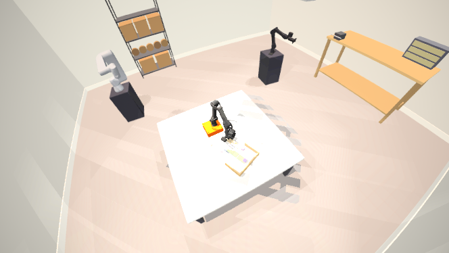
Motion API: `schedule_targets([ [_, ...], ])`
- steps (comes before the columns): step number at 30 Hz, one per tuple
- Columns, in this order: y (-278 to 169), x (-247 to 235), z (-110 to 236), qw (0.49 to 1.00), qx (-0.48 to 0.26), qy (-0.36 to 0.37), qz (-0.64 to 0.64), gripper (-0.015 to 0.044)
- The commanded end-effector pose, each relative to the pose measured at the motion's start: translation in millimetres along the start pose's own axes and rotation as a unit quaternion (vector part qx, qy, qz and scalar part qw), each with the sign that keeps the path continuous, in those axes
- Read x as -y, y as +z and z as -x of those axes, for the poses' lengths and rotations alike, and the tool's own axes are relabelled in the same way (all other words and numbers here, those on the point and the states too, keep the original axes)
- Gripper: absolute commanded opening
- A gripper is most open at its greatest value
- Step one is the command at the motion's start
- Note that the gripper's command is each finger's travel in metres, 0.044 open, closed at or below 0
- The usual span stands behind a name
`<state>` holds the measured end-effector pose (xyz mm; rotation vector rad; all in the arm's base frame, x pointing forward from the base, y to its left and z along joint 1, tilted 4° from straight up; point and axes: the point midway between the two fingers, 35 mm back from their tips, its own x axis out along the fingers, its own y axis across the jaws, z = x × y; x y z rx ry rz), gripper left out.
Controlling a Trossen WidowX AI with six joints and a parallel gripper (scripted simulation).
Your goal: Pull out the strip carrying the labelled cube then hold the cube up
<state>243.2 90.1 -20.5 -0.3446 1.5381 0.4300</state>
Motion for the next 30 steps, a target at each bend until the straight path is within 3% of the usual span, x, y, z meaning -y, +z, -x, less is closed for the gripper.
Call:
schedule_targets([
  [1, -12.8, 0.0, -4.1, 1.0, -0.011, -0.002, 0.002, 0.0],
  [30, -56.4, -1.3, -3.5, 1.0, -0.013, -0.002, 0.002, 0.0],
])
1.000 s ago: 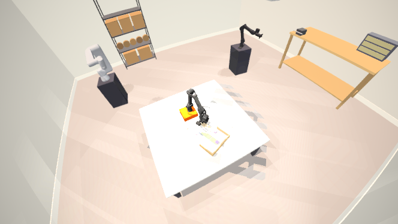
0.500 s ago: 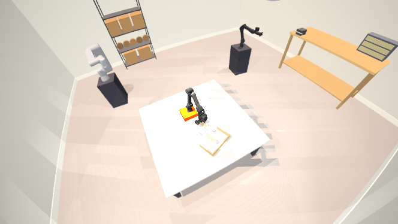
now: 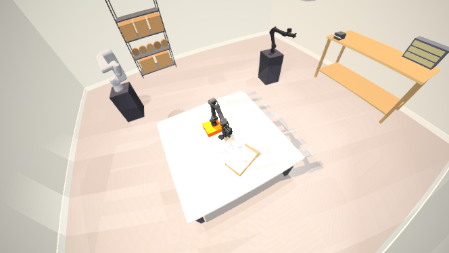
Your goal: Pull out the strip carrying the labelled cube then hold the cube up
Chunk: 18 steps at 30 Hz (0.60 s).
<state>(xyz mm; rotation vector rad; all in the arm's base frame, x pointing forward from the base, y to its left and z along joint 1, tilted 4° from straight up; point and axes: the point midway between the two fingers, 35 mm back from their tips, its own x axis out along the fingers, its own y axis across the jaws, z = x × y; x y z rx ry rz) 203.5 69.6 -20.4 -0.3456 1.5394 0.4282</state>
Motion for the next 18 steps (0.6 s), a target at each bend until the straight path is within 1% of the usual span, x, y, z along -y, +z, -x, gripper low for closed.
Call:
schedule_targets([
  [1, -13.2, -0.5, -4.1, 1.0, -0.013, -0.001, 0.002, 0.0],
  [18, -33.7, -1.1, -3.8, 1.0, -0.013, -0.001, 0.002, 0.0],
])
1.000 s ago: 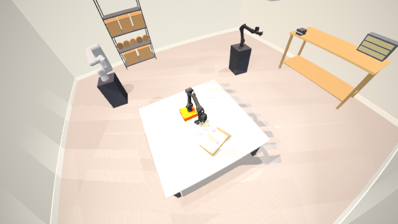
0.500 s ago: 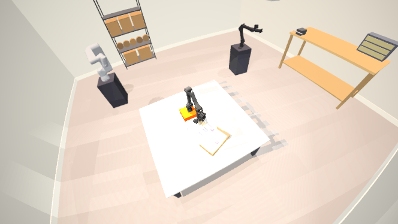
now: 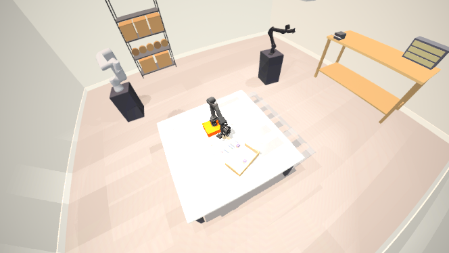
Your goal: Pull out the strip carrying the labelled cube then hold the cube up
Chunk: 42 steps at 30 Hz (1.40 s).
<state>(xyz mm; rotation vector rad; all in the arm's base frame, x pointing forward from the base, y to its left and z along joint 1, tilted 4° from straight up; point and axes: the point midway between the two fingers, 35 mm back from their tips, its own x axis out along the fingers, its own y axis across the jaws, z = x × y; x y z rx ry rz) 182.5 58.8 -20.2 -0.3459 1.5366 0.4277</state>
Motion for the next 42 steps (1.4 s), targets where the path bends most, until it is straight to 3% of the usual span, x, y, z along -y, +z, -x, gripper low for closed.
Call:
schedule_targets([
  [1, -10.1, -0.7, -4.1, 1.0, -0.015, 0.0, 0.002, 0.0],
  [34, -10.1, -0.7, -4.1, 1.0, -0.015, 0.0, 0.002, 0.0],
  [39, 0.5, -0.1, 39.0, 1.0, -0.013, 0.0, 0.002, 0.0],
  [42, 0.4, -0.1, 41.4, 1.0, -0.014, 0.0, 0.002, 0.0],
])
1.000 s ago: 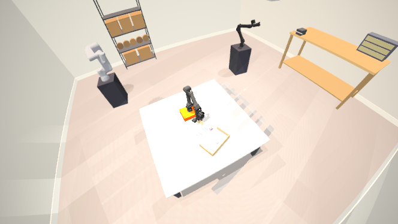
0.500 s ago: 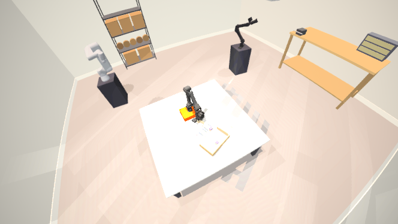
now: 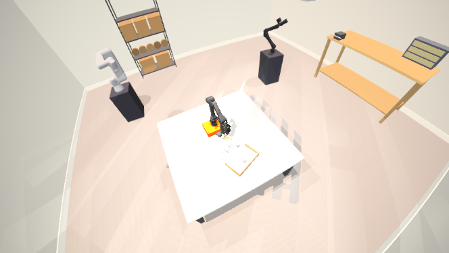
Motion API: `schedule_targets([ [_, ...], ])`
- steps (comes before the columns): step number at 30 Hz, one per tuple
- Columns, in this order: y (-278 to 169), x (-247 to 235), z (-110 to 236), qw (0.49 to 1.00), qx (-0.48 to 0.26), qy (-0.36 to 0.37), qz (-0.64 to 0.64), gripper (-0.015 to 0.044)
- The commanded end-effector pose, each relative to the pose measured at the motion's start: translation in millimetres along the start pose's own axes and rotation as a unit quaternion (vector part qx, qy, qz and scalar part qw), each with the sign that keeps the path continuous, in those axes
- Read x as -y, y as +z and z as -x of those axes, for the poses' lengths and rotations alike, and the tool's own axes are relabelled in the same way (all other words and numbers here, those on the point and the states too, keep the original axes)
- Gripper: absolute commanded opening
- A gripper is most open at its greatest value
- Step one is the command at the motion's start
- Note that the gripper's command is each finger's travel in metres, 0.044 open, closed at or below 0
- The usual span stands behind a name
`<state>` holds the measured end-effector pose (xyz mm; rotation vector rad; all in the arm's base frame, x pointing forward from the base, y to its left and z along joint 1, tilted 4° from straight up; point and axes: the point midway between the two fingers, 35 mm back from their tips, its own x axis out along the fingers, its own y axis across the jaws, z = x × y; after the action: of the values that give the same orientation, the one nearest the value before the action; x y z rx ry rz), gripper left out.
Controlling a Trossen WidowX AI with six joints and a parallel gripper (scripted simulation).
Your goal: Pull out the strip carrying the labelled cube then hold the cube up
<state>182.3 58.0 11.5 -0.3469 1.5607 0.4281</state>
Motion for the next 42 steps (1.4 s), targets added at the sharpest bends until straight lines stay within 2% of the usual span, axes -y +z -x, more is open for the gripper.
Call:
schedule_targets([
  [1, 0.4, 0.8, 9.7, 1.0, -0.002, -0.003, 0.003, 0.0],
  [18, 63.8, -0.9, 11.9, 1.0, 0.0, -0.003, -0.028, 0.044],
  [42, 148.9, 1.4, 22.5, 1.0, 0.004, -0.003, -0.028, 0.044],
])
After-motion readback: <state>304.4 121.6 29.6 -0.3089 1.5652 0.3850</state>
